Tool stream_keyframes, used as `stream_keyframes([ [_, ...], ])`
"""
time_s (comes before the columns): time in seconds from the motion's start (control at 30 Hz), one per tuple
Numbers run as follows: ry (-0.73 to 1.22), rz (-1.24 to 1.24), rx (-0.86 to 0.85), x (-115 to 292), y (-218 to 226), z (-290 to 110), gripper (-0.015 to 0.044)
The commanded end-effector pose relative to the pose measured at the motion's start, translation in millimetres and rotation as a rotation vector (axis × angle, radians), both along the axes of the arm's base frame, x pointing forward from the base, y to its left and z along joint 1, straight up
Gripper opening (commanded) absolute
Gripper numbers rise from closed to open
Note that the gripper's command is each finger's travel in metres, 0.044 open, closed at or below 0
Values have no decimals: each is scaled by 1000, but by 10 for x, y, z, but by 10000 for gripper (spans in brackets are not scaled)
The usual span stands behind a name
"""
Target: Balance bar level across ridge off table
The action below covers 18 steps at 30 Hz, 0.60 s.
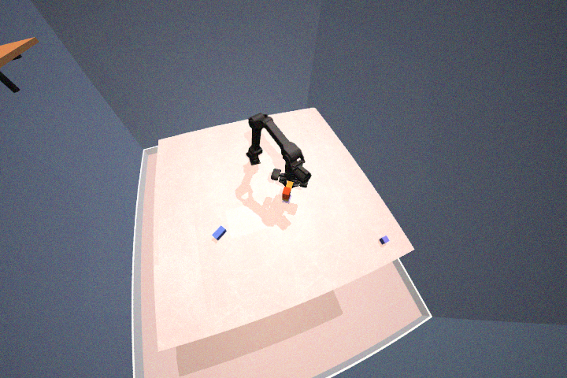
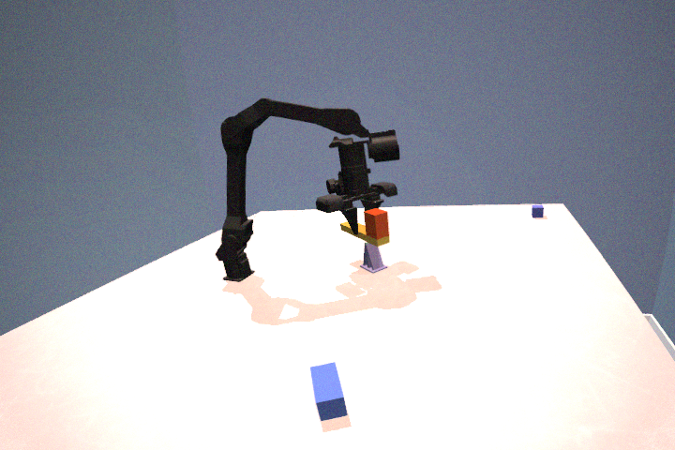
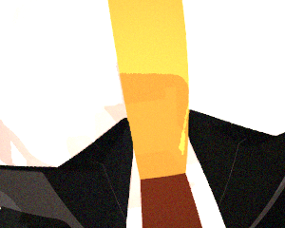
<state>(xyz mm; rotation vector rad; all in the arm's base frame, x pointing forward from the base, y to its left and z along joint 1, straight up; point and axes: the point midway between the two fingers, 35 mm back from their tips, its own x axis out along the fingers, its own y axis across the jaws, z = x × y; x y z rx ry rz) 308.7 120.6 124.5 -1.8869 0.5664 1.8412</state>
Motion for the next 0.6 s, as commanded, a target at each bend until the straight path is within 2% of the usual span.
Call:
stream_keyframes([
  [0.0,-2,1,-2,2,-5,-7,0],
  [0.57,-2,1,-2,3,-5,-21,0],
])
